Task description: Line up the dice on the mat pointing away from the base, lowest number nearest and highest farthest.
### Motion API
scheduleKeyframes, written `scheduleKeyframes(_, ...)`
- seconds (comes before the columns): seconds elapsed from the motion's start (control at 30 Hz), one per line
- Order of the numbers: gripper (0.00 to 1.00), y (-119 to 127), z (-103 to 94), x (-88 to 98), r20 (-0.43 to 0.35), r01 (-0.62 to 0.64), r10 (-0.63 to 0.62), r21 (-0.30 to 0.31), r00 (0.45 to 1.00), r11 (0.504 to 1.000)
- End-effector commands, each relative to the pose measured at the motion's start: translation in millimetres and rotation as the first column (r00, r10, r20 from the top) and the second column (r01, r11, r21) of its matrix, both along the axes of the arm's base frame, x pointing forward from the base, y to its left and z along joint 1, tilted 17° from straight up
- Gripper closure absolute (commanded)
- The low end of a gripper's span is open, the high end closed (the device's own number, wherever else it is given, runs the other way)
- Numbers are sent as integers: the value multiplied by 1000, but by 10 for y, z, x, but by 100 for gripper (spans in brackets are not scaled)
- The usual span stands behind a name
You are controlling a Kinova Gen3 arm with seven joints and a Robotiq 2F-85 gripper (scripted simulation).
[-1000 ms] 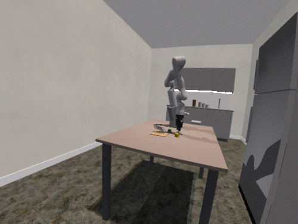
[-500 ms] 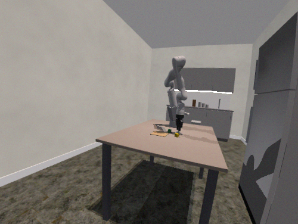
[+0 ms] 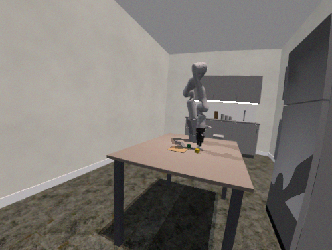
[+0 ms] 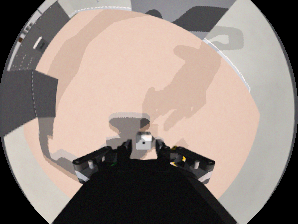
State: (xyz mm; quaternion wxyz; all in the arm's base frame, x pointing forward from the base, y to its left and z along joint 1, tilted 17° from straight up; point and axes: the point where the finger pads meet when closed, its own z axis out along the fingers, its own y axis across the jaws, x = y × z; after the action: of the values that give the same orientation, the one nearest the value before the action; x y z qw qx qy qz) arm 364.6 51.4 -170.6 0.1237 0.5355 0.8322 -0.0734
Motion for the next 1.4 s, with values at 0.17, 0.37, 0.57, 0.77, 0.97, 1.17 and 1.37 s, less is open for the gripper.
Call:
scheduleKeyframes(0.17, 54, 5, 5, 4, 1, 0, 0, 1, 1000, 1000)
scheduleKeyframes(0.37, 54, 5, 5, 4, 1, 0, 0, 1, 1000, 1000)
scheduleKeyframes(0.57, 54, 5, 5, 4, 1, 0, 0, 1, 1000, 1000)
scheduleKeyframes(0.77, 54, 5, 5, 4, 1, 0, 0, 1, 1000, 1000)
scheduleKeyframes(0.97, 54, 5, 4, 4, 1, 0, 0, 1, 1000, 1000)
scheduleKeyframes(1.17, 54, 2, -7, 6, 1, -1, 0, 1, 1000, 1000)
scheduleKeyframes(1.37, 54, -18, -81, 16, 1, 0, 0, 1, 1000, 1000)
